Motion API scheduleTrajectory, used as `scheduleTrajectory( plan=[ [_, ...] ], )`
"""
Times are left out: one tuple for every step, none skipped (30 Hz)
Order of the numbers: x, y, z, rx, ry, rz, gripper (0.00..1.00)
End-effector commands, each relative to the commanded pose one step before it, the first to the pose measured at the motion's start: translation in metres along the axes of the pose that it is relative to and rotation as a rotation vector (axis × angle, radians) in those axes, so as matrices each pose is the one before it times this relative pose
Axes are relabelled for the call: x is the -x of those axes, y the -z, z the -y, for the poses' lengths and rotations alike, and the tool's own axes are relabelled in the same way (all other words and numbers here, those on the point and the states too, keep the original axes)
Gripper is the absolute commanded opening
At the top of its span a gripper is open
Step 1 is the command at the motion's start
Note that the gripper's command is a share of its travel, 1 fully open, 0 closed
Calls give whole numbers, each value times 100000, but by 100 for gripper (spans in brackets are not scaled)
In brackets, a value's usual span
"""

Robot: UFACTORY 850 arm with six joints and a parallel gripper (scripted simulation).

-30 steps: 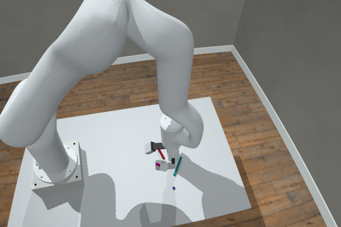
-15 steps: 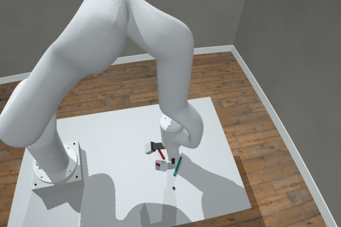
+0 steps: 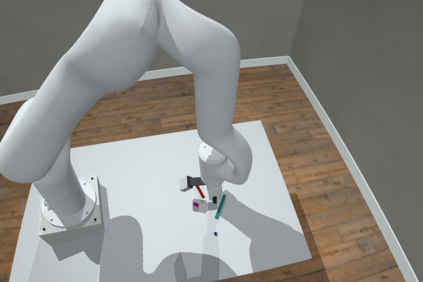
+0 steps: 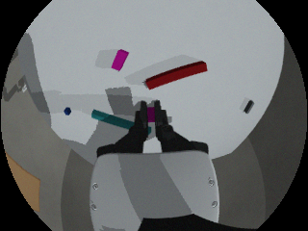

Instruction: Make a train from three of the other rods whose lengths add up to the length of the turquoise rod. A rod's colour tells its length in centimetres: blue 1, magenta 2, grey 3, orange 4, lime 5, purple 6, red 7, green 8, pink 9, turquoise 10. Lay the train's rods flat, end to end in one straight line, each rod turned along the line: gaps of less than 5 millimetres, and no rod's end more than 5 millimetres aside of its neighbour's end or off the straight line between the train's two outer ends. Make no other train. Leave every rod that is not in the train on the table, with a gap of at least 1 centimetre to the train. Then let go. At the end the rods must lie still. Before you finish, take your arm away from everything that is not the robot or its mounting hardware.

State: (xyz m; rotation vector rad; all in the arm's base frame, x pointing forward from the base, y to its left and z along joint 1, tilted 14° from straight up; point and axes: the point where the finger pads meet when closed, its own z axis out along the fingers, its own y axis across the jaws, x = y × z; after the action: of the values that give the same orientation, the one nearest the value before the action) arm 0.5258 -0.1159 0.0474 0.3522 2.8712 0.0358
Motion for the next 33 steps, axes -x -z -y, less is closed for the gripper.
scheduleTrajectory(
  plan=[
    [93, 133, -2, 8, 7, 167, 4],
    [0, 37, 0, 2, 0, 0, 4],
    [0, 44, 0, 1, 0, 0, 4],
    [0, 52, 0, 1, 0, 0, 4],
    [0, 59, 0, -1, 0, 0, 4],
    [0, 67, 0, -2, 0, 1, 4],
    [0, 75, 1, -4, 0, 2, 4],
    [0, 80, 1, -2, 0, 1, 4],
    [0, 80, -1, 6, 0, -2, 4],
    [0, 87, -1, 4, 0, -1, 4],
    [0, 94, 0, 0, 0, 0, 4],
    [0, 0, 0, 0, 0, 0, 4],
    [0, 0, 0, 0, 0, 0, 4],
    [0, 101, 1, -3, 0, 1, 4],
    [0, 108, 2, -8, 0, 2, 4],
    [0, 104, -2, 8, 0, -2, 4],
    [0, 110, -1, 4, 0, -1, 4],
    [0, 115, 0, -1, 0, 0, 4],
    [0, 120, 2, -7, 0, 1, 4],
    [0, 122, 0, 1, 0, 1, 4],
    [0, 123, -2, 7, 0, -1, 4],
    [0, 127, 0, 0, 0, 0, 4],
    [0, 131, 2, -7, 0, 1, 4],
    [0, 132, -1, 2, 0, 1, 4],
    [0, 134, -2, 6, 0, 0, 4],
    [0, 137, 0, -2, 0, 0, 4],
    [-1, 139, 3, -10, 0, 0, 4],
    [1, 144, -2, 10, 0, 2, 4],
    [0, 0, 0, 0, 0, 0, 4],
    [0, 0, 0, 0, 0, 0, 4],
    [0, 145, -1, 3, 0, 0, 4],
    [-1, 147, 2, -7, 0, -1, 4],
    [0, 152, 0, 0, 0, 1, 4]
  ],
)
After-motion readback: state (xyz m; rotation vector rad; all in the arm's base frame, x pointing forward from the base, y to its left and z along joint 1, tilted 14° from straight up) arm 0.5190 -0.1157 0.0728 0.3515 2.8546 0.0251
